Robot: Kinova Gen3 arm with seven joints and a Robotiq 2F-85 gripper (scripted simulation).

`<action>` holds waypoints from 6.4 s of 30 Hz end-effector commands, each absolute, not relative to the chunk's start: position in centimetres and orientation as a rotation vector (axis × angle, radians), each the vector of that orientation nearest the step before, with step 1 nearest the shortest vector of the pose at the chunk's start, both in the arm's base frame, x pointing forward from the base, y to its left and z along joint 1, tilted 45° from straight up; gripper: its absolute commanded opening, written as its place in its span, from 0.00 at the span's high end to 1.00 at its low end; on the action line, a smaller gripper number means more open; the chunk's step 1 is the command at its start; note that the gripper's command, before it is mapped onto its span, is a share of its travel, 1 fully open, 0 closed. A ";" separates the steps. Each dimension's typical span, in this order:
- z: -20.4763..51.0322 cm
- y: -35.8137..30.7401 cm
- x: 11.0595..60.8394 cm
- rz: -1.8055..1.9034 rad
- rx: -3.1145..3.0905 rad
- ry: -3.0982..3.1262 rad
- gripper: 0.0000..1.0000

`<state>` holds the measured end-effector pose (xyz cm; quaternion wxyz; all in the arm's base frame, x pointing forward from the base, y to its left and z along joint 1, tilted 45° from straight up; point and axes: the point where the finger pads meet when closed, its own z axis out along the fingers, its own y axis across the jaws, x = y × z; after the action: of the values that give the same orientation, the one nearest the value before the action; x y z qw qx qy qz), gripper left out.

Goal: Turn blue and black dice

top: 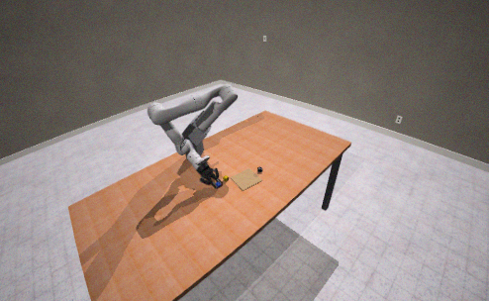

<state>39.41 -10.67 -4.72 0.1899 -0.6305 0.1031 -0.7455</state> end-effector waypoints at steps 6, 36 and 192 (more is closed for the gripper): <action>-4.8 -10.8 39.6 -2.098 -1.778 0.289 0.79; -4.8 -10.8 39.6 -2.098 -1.778 0.289 0.59; 3.8 -15.3 33.4 -0.871 -2.569 -0.023 0.59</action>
<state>33.33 -15.23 3.72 0.2180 -0.9230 -0.0095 -0.3170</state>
